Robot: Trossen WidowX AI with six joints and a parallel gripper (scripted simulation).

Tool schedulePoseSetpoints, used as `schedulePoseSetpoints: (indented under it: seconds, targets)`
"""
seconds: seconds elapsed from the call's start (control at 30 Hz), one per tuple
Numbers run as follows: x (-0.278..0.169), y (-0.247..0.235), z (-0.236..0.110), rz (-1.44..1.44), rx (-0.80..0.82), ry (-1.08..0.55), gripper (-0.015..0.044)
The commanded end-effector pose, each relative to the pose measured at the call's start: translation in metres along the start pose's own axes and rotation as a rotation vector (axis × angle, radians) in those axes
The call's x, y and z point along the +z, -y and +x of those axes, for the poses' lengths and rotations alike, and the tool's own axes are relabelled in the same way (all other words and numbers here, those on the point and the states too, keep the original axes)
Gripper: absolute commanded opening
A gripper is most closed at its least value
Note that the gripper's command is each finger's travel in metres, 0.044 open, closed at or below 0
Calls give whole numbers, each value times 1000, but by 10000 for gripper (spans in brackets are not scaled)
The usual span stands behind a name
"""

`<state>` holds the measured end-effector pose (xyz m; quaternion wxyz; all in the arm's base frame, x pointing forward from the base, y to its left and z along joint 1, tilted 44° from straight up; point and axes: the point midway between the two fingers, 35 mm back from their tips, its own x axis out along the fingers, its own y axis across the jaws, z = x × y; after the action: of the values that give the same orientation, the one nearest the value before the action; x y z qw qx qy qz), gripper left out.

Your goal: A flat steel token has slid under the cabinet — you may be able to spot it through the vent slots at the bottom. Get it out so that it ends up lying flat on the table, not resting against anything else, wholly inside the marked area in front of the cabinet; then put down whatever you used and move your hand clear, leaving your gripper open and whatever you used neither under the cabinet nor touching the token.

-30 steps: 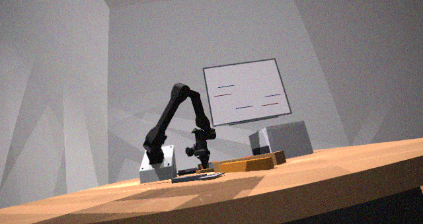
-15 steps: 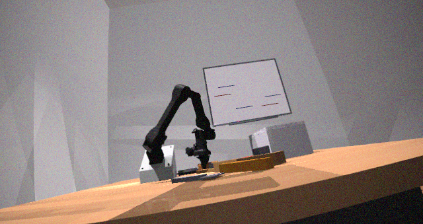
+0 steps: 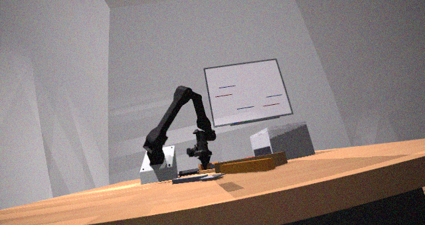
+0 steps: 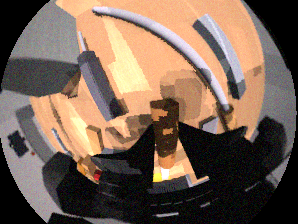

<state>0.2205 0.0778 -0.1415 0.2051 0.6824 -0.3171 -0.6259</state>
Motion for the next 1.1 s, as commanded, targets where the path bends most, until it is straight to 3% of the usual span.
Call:
schedulePoseSetpoints:
  seconds: [0.0, 0.33, 0.6, 0.7, 0.8, 1.07]
  targets:
    - [0, 7, -1, -1, -4, -2, 0]
    - [3, 16, -1, 4, -4, -1, 0]
    - [3, 12, 0, 5, -1, 1, 200]
    - [3, 12, 0, 5, -1, 0, 200]
    - [3, 12, 0, 5, -4, -1, 270]
    - [2, 13, 1, 10, -4, -1, 270]
